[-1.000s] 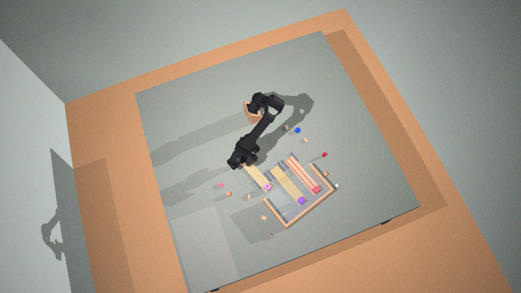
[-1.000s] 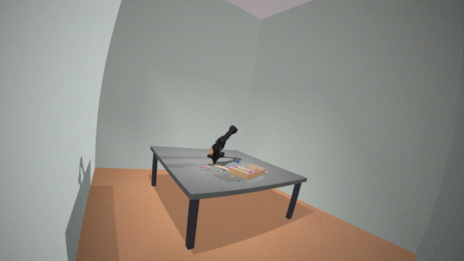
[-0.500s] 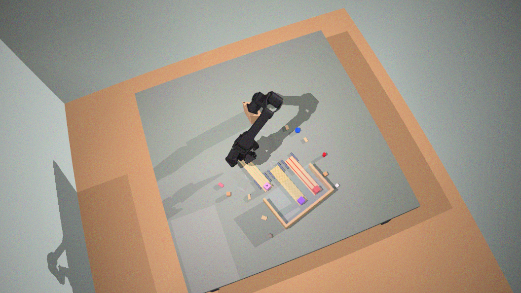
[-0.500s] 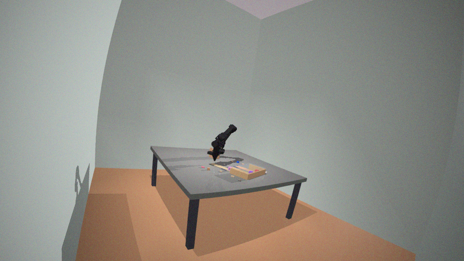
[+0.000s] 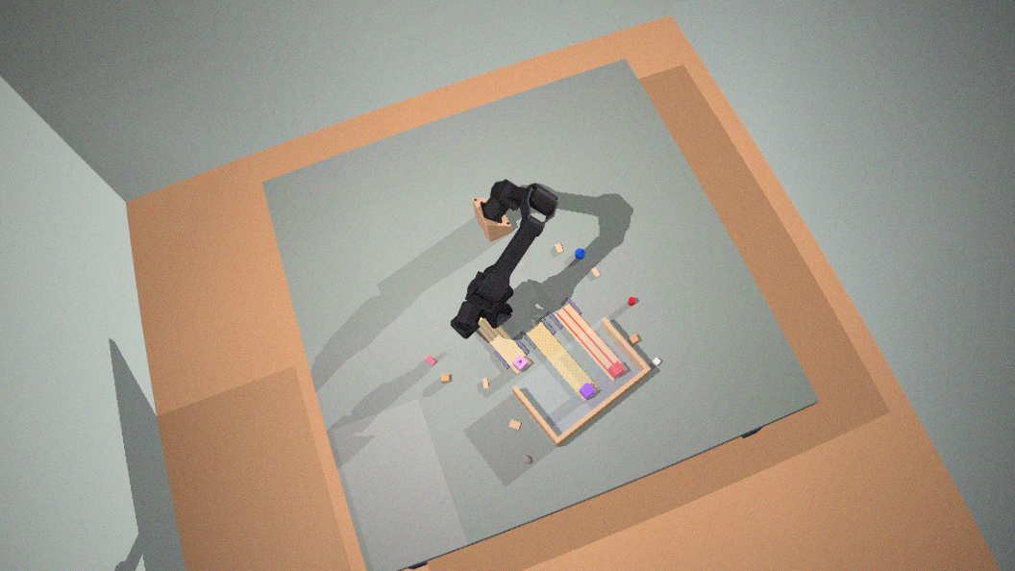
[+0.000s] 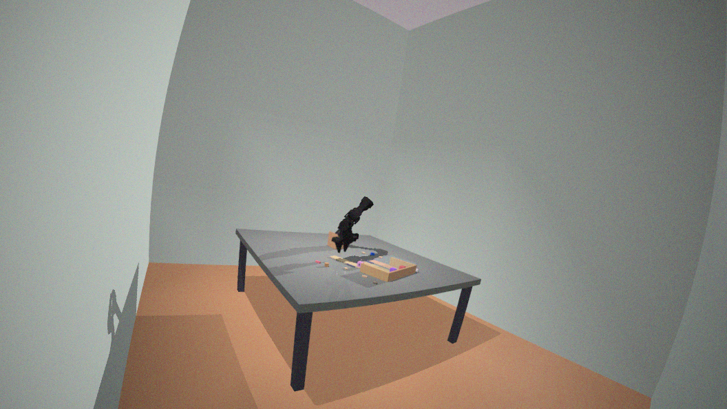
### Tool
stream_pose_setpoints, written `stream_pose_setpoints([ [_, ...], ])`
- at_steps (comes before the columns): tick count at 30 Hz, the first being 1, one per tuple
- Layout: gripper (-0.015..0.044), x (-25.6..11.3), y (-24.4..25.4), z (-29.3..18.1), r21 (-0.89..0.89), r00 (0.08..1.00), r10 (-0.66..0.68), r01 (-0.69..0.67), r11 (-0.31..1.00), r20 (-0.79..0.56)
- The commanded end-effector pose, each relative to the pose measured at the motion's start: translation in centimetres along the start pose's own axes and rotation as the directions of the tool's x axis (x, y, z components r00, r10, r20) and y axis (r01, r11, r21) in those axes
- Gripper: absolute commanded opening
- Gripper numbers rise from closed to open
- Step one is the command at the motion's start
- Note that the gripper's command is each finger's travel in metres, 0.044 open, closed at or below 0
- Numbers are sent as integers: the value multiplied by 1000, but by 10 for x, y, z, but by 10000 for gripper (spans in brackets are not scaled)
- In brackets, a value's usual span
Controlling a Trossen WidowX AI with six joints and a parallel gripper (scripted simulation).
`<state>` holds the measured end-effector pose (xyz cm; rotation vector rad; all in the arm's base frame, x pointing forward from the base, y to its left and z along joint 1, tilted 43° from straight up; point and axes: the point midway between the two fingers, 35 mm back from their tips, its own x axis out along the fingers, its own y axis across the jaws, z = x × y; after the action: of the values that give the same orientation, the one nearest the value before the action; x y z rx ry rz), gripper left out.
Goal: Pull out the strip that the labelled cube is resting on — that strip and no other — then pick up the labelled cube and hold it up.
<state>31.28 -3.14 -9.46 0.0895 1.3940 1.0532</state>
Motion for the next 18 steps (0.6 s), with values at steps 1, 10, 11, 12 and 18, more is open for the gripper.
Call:
stream_pose_setpoints([
  [1, 420, -1, -2, 15, 5, 1000, 8, -8, 1000, 1],
  [10, 440, -8, -5, 49, 4, 1000, 8, -8, 1000, 2],
  [11, 440, -9, -5, 53, 4, 1000, 8, -8, 1000, 3],
  [12, 440, -9, -5, 57, 4, 1000, 8, -8, 1000, 3],
  [18, 440, -13, -8, 79, 3, 1000, 8, -8, 1000, 4],
])
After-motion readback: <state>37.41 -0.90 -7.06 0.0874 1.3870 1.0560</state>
